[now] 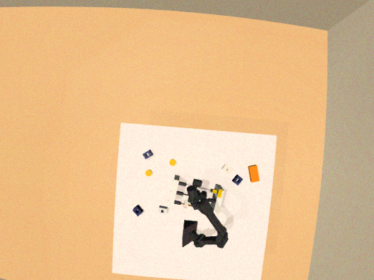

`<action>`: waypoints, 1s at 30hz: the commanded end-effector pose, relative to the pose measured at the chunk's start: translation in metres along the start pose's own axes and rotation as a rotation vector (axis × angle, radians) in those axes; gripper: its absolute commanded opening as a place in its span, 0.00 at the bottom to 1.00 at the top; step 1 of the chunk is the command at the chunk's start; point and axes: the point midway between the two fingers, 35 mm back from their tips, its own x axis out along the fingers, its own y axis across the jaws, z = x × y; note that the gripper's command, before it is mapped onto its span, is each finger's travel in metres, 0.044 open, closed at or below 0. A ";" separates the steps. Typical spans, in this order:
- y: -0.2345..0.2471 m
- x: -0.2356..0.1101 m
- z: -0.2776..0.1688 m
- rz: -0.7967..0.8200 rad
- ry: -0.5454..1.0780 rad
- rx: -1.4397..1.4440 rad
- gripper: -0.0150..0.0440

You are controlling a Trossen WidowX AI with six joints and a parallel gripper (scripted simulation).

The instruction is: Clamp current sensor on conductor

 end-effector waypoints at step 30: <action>-0.004 -0.002 -0.001 0.002 0.001 -0.002 0.25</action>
